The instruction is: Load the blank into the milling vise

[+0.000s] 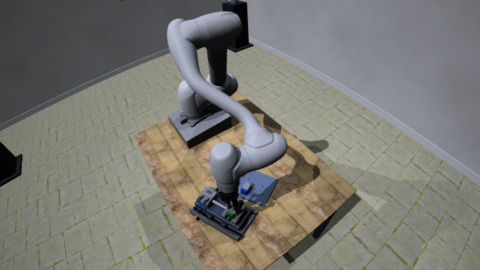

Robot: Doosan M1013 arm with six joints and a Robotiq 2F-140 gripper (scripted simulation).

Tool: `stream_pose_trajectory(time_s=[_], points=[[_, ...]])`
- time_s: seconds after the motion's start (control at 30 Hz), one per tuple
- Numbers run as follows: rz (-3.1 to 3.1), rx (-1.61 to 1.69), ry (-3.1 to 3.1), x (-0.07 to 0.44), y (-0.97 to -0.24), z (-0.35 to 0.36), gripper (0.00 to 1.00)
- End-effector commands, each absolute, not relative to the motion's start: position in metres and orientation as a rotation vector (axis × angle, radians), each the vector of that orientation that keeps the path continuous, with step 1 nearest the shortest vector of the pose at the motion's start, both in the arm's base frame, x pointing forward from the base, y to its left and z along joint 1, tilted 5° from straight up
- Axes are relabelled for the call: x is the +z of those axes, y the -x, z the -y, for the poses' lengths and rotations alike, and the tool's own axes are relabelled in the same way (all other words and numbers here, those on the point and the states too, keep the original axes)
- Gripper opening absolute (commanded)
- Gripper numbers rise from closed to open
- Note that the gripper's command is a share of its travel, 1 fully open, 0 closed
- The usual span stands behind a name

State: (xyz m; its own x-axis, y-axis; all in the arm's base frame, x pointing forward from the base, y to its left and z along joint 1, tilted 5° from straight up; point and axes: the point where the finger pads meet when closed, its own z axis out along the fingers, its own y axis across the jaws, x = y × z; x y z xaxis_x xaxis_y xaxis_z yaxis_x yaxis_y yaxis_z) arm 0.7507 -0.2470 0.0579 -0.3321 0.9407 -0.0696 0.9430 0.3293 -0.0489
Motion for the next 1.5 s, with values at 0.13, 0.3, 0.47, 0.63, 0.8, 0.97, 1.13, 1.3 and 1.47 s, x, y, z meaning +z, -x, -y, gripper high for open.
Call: stream_pose_trajectory(time_s=[0.13,0.3,0.47,0.63,0.8,0.97,1.13,1.3,1.47], points=[[-2.538,-0.125,-1.799,0.0575,-0.7507,0.2470,0.00],[-2.538,-0.125,-1.799,0.0570,-0.7507,0.2470,0.00],[-2.538,-0.125,-1.799,0.0562,-0.7507,0.2471,0.00],[-2.538,-0.125,-1.799,0.0555,-0.7507,0.2472,0.00],[-2.538,-0.125,-1.799,0.0553,-0.7507,0.2468,0.00],[-2.538,-0.125,-1.799,0.0551,-0.7509,0.2458,0.00],[-2.538,-0.125,-1.799,0.0550,-0.7510,0.2448,0.00],[-2.538,-0.125,-1.799,0.0549,-0.7511,0.2442,0.00],[-2.538,-0.125,-1.799,0.0546,-0.7513,0.2429,0.00]])
